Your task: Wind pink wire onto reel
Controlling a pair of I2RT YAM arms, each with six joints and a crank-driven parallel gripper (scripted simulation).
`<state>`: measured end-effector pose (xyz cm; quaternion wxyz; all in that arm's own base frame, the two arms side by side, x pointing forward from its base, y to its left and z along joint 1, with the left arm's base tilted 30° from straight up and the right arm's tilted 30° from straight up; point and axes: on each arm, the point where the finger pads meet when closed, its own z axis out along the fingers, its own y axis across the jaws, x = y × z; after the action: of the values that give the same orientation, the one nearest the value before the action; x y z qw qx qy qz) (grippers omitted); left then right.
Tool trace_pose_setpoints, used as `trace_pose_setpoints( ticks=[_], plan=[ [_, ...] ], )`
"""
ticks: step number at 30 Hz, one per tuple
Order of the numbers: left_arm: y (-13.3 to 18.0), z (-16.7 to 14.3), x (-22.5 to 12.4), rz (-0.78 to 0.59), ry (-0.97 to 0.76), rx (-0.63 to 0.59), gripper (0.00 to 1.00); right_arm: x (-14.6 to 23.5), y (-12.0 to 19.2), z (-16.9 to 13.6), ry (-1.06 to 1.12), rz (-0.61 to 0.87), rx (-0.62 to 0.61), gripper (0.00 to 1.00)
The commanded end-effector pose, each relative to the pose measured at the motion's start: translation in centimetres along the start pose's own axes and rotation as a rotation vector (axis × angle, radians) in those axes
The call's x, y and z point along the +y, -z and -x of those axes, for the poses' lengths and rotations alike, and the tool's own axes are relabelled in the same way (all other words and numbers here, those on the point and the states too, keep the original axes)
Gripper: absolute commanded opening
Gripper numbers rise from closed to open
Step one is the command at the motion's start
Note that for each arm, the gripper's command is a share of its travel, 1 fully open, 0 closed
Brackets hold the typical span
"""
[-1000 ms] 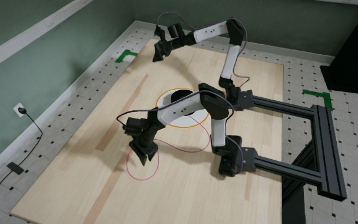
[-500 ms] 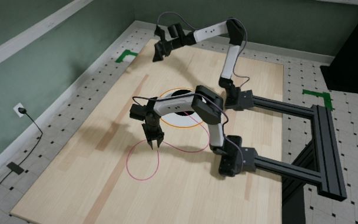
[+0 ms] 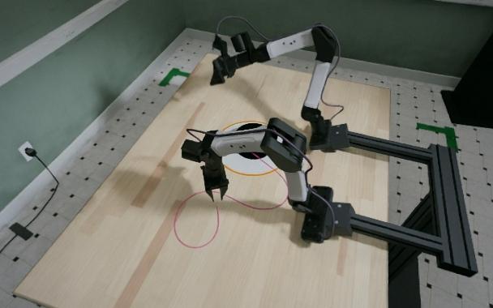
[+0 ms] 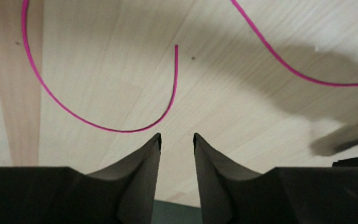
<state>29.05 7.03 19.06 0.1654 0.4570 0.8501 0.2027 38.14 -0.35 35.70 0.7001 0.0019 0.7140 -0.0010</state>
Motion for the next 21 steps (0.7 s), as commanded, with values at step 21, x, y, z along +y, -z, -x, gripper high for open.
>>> trace_pose_setpoints(
  ticks=[21],
  plan=[
    [-4.9, 0.3, 0.6, -0.006, -0.023, 0.013, 0.3, 0.4, -0.1, 0.3, 0.001, 0.004, -0.02, 1.0]
  ],
)
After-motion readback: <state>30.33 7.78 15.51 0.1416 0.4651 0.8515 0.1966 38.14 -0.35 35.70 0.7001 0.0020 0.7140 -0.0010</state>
